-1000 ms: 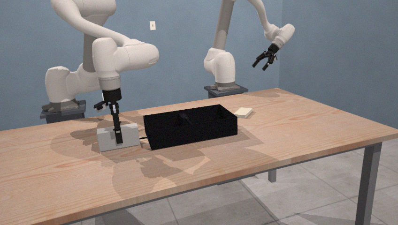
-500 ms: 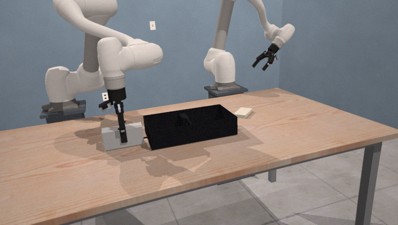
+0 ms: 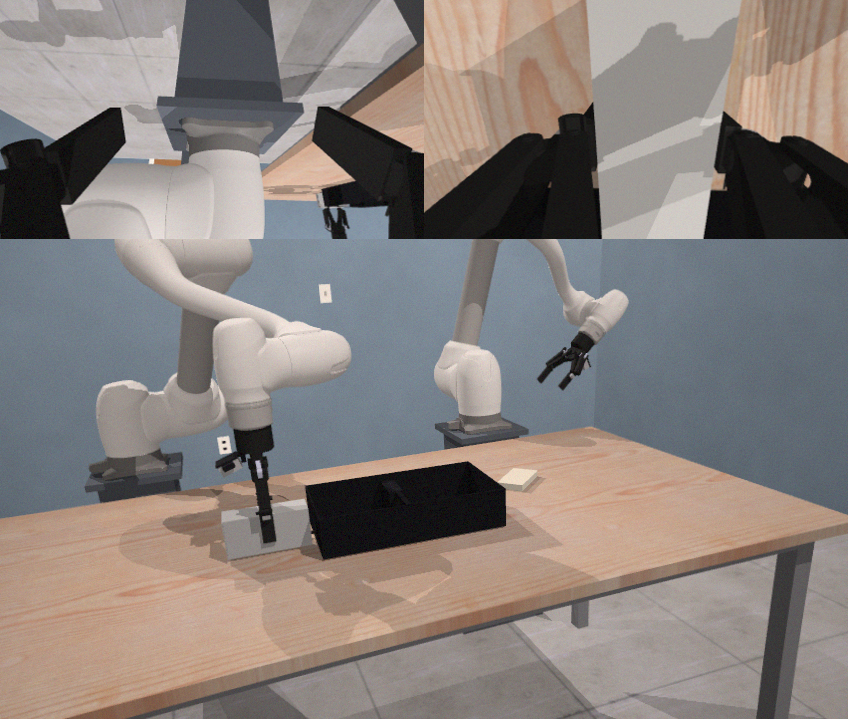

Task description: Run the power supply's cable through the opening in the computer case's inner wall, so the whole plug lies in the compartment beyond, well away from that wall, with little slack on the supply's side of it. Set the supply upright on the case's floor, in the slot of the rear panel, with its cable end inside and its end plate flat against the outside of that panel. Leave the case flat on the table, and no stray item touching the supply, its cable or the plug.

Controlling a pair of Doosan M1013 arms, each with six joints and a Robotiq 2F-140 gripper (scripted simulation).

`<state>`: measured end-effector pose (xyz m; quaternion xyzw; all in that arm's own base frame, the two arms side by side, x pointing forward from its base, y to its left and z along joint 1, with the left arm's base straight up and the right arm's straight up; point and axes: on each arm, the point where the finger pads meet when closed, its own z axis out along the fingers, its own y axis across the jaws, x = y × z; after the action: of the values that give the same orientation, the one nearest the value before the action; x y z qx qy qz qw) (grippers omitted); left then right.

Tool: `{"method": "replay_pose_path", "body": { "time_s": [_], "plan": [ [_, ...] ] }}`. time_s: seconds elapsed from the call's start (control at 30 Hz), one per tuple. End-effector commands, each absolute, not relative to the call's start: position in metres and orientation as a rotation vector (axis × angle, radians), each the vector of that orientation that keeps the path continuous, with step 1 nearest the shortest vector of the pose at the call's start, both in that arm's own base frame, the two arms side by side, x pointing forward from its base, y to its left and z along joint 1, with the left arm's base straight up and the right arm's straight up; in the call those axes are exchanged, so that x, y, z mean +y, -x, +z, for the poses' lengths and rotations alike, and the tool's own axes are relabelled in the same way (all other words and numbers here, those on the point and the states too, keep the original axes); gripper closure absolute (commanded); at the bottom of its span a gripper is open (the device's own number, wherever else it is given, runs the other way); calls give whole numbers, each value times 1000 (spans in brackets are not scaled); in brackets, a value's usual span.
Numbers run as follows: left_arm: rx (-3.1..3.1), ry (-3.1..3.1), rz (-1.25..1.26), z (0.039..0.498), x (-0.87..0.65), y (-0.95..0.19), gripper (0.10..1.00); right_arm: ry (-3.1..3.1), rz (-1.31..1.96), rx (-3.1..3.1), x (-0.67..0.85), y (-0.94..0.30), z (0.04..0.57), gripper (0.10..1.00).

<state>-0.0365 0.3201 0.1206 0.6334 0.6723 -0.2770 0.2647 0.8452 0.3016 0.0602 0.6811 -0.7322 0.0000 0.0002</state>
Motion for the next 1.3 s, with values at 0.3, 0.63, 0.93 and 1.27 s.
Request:
{"method": "replay_pose_path", "body": {
  "time_s": [0.3,0.63,0.93,1.27],
  "plan": [
    [1818,-1712,-748,121,320,37,98,-2141,1,-2301,306,-846,62,999],
    [1818,-1712,-748,121,320,37,98,-2141,1,-2301,310,-846,62,999],
    [1818,-1712,-748,121,320,37,98,-2141,1,-2301,311,-846,62,999],
    [1818,-1712,-748,121,320,37,98,-2141,1,-2301,318,-847,62,999]
  ]
}}
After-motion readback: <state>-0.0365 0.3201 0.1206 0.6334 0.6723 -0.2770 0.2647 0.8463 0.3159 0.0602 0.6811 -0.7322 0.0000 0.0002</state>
